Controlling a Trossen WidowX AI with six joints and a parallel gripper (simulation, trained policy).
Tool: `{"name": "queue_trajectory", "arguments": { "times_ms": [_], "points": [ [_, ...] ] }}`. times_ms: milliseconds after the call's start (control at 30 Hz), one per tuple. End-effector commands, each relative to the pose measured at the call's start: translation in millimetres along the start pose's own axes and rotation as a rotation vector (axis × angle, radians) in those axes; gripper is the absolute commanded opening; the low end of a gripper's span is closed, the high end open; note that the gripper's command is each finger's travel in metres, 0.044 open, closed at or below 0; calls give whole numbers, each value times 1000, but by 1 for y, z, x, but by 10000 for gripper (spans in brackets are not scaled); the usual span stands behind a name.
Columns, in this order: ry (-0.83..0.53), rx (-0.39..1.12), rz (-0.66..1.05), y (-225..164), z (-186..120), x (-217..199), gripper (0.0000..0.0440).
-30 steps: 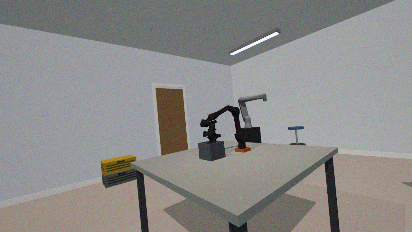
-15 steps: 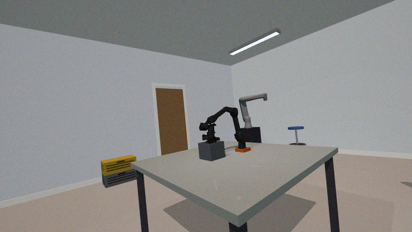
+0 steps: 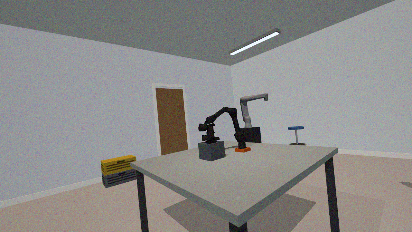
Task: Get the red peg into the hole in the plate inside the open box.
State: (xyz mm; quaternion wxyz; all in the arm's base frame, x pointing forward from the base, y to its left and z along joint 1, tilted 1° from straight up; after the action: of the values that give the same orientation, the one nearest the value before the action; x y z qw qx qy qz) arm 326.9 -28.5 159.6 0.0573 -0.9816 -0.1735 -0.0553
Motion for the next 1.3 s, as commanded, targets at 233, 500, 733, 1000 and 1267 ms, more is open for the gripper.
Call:
{"name": "queue_trajectory", "arguments": {
  "times_ms": [233,500,733,1000,1267],
  "points": [
    [24,86,3,20,-1,11,146],
    [85,125,2,27,-18,20,141],
    [147,163,-5,31,-34,26,135],
    [211,205,-23,37,-45,31,130],
    [261,242,-46,45,-47,36,127]
  ]
}}
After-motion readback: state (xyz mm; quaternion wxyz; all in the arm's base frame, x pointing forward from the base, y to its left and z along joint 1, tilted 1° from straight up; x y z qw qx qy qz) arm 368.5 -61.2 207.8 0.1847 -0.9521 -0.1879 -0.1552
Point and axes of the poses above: the point midway between the two fingers, 35 mm back from their tips, its own z axis out along the fingers, its own x axis across the jaws, y = z × x, the point moved 8 cm from there along -z, back along the fingers, and after that the axes turned 3 degrees about z, right-handed, at the moved point
